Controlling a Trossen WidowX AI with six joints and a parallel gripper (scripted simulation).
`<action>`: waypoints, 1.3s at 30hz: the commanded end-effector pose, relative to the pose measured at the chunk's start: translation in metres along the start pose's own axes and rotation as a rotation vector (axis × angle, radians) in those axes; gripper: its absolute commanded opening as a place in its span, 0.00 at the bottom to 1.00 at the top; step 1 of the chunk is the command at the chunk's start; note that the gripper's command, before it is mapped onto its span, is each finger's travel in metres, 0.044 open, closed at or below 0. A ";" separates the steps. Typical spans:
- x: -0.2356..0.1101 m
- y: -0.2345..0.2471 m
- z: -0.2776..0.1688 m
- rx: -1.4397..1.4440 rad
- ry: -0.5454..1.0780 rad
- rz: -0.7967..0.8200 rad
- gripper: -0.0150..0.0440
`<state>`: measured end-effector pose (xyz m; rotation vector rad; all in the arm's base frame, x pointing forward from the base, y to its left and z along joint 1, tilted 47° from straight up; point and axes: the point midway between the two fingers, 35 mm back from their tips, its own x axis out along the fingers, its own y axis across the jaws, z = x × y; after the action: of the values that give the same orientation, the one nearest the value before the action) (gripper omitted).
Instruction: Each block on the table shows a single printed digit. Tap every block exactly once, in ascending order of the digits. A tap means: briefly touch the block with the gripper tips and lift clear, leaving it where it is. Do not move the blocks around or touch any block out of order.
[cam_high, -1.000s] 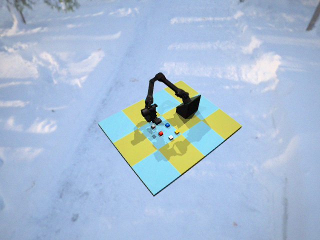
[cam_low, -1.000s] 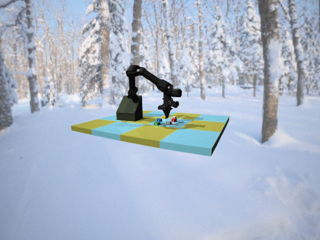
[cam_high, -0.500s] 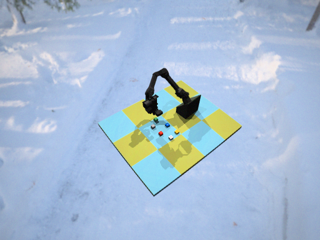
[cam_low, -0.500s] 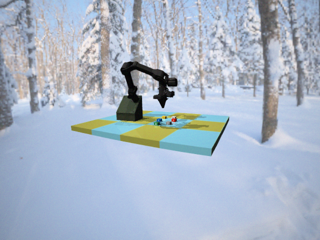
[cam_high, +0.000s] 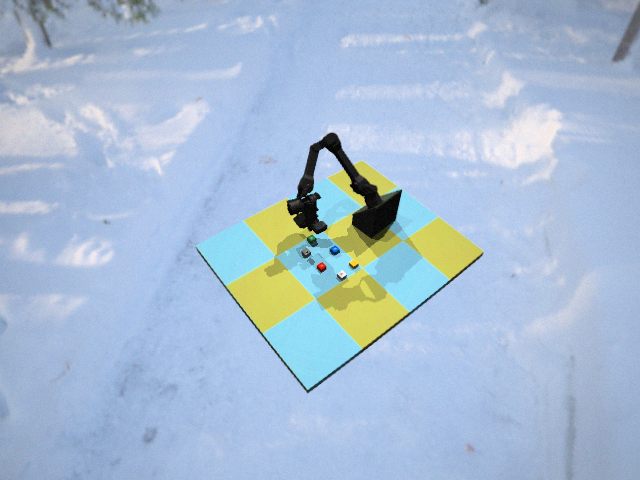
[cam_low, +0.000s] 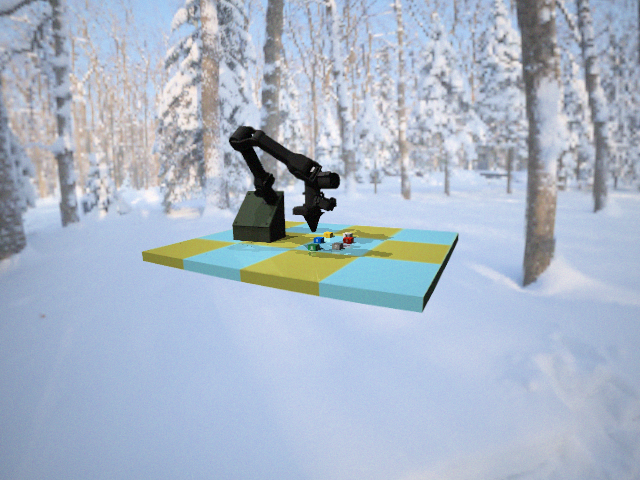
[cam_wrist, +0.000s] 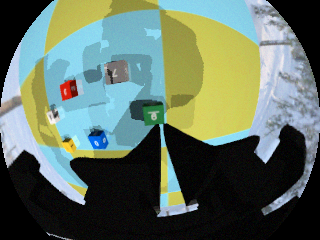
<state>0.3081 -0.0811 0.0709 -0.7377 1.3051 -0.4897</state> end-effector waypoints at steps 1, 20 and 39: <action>0.023 0.002 -0.005 -0.013 0.007 0.000 0.29; 0.048 0.002 -0.005 -0.013 0.007 -0.001 0.29; 0.023 0.003 -0.004 -0.015 0.006 0.001 0.33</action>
<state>0.3084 -0.0985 0.0476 -0.7518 1.3227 -0.4752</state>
